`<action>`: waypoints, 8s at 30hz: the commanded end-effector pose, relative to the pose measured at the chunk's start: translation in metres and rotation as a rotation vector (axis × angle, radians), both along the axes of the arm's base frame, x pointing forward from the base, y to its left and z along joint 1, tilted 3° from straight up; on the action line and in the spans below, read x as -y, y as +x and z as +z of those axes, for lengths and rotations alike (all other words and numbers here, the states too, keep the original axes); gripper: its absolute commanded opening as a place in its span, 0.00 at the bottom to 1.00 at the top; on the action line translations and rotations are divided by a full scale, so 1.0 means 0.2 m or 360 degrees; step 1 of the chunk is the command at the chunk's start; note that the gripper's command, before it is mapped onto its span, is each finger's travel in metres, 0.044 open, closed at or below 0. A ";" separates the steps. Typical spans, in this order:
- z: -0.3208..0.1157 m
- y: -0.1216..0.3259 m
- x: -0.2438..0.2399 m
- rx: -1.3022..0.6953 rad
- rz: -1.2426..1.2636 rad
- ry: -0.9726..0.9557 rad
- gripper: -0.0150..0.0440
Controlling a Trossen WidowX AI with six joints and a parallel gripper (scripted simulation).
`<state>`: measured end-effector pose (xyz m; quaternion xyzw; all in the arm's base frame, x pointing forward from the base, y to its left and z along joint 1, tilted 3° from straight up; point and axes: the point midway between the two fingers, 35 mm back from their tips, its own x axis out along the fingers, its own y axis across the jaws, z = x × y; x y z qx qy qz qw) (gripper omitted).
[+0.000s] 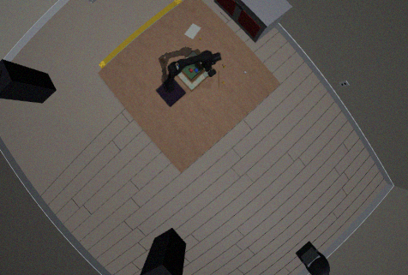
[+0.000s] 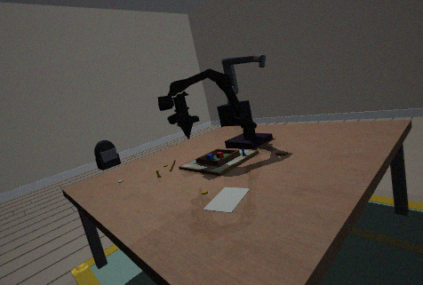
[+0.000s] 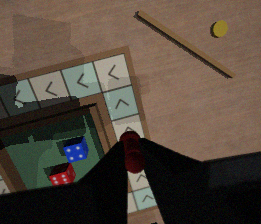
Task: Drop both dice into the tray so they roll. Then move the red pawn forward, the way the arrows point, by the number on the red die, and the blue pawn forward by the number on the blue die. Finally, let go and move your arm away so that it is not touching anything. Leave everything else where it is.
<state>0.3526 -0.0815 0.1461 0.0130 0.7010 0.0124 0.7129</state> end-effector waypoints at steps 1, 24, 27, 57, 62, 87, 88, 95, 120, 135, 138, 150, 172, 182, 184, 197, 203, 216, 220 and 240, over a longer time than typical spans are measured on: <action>-0.02 0.04 -0.08 0.0000 0.0009 -0.0001 0.25; -0.22 0.13 -0.83 -0.0017 0.0038 0.0041 0.25; -0.24 0.12 -0.92 -0.0016 0.0034 0.0041 0.25; -0.53 0.09 -1.18 0.0000 0.0010 0.0036 0.25; -0.57 0.09 -1.18 0.0000 0.0010 0.0036 0.25; -0.31 0.09 -1.17 0.0000 0.0010 0.0035 1.00; -0.31 0.08 -1.17 0.0000 0.0000 0.0036 0.96; -0.25 -0.28 -1.17 -0.0029 -0.0380 0.0041 0.64; -0.41 -0.80 -1.05 -0.0071 -0.0953 0.0040 0.59; -0.53 -0.80 -1.06 -0.0071 -0.0953 0.0040 0.59; -0.55 -0.80 -1.06 -0.0071 -0.0953 0.0040 0.59; -0.59 -0.80 -1.07 -0.0071 -0.0953 0.0040 0.37; -0.31 -0.78 -1.07 -0.0070 -0.0953 0.0041 0.25; -0.03 -0.81 -1.04 -0.0071 -0.0953 0.0040 0.25; 0.03 -0.82 -1.03 -0.0071 -0.0953 0.0040 0.25; -0.05 -0.80 -0.86 -0.0066 -0.0953 0.0032 0.25; -0.11 -0.80 -0.75 -0.0064 -0.0953 0.0028 0.25; -0.25 -0.85 -0.52 -0.0063 -0.0953 0.0019 0.25; -0.29 -0.87 -0.45 -0.0064 -0.0953 0.0017 0.25; -0.54 -0.94 -0.35 -0.0067 -0.0953 0.0015 0.25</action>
